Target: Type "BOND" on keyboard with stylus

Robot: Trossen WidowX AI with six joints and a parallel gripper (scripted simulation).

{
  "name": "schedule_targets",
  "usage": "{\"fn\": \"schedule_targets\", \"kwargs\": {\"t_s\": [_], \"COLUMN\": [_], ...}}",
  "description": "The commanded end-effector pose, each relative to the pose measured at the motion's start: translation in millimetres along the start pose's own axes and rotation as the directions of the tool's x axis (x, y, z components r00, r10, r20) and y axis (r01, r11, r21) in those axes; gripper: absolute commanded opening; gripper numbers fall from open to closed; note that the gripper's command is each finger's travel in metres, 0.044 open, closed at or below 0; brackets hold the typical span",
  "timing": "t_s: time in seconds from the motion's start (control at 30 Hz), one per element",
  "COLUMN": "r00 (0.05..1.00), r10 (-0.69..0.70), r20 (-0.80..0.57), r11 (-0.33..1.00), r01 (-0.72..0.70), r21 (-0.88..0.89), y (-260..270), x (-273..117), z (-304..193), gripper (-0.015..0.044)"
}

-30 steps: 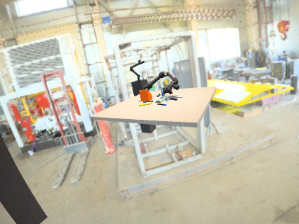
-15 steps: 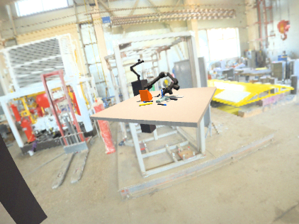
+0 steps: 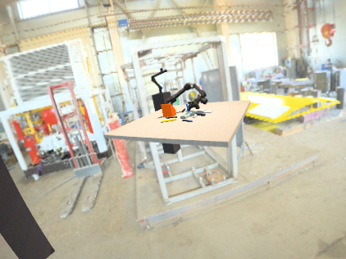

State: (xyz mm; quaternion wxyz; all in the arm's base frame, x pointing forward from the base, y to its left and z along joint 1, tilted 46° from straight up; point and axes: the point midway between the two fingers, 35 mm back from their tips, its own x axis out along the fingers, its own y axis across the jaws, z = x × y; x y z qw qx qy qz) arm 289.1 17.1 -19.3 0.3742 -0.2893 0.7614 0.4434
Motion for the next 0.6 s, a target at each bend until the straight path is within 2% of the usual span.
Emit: {"fn": "schedule_targets", "kwargs": {"t_s": [0.0,0.13,0.57], "r00": [1.000,1.000,1.000], "r10": [-0.003,-0.002,0.003], "r20": [-0.001,-0.002,0.003], "r11": [1.000,1.000,1.000], "r01": [0.003,0.002,-0.003], "r21": [-0.002,-0.001,0.011], "y": [0.1,1.2,-0.2], "x": [-7.0,-15.9,-14.1], "z": [-12.2,-29.4,-29.9], "gripper": [0.0081,0.0081,0.0081]}}
